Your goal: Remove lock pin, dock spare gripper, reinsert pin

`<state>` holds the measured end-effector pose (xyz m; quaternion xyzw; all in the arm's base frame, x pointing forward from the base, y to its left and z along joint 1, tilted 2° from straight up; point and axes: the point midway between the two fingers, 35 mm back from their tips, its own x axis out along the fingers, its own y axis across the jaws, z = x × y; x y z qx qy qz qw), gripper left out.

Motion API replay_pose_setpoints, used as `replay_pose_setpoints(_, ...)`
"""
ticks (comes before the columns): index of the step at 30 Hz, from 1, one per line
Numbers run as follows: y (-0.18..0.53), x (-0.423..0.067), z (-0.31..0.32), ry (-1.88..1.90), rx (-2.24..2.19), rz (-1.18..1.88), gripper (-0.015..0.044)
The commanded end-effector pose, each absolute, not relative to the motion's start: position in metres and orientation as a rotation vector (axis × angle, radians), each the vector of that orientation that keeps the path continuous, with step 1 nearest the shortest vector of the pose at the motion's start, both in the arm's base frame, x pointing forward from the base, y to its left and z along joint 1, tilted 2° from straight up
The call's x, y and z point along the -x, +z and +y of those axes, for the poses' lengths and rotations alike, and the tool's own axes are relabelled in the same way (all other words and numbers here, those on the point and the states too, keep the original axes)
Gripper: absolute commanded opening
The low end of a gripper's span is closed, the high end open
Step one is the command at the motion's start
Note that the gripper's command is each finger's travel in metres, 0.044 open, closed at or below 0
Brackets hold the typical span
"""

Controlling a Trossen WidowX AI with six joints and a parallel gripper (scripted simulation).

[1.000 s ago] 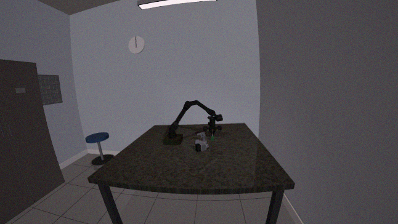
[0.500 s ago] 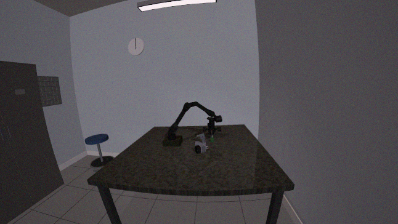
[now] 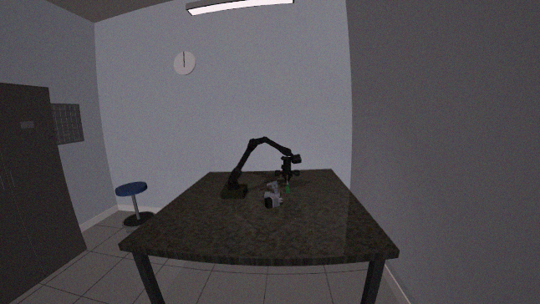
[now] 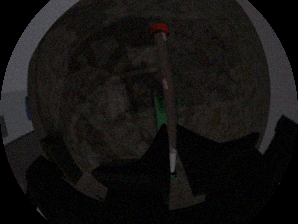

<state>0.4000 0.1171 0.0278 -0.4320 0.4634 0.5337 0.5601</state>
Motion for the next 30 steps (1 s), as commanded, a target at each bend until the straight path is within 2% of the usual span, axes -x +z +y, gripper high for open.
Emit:
replay_pose_setpoints(1, 0.027, -0.400, 0.117, 1.259, 1.017, 1.094, 0.0000)
replay_pose_setpoints(30, 0.041, -0.399, 0.058, 1.243, 1.005, 1.108, 0.0000)
